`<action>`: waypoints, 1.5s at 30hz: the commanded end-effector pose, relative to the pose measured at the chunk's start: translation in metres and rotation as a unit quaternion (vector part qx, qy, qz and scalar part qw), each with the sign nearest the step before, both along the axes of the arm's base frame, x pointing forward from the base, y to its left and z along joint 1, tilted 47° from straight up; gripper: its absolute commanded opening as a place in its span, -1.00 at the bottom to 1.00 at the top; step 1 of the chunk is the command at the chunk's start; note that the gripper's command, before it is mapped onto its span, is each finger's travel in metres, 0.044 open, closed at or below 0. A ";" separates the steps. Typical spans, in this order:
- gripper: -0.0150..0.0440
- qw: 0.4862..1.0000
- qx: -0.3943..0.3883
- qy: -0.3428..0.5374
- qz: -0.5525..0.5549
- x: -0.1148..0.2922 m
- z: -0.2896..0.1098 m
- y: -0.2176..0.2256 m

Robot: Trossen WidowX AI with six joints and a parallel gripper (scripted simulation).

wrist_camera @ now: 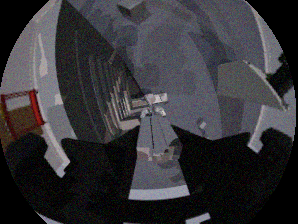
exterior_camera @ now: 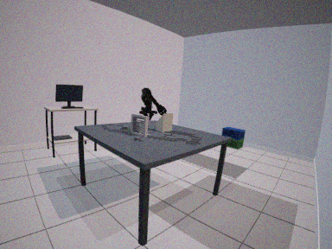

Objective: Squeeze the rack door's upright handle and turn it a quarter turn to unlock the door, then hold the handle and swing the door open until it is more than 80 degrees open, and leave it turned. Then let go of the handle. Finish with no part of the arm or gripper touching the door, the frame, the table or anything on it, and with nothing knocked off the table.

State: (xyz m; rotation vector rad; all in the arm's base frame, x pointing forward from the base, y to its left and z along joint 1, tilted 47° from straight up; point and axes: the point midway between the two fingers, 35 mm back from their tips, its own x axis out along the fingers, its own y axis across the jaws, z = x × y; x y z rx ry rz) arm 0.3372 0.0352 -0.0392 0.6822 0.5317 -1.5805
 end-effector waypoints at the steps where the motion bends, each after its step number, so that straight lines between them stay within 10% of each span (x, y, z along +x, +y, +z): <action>1: 0.03 1.000 -0.001 -0.003 -0.001 0.000 0.000 -0.001; 22: -0.44 1.000 -0.001 -0.003 -0.001 0.000 0.000 -0.001; 45: -0.44 0.979 0.009 0.146 0.142 -0.016 0.007 -0.007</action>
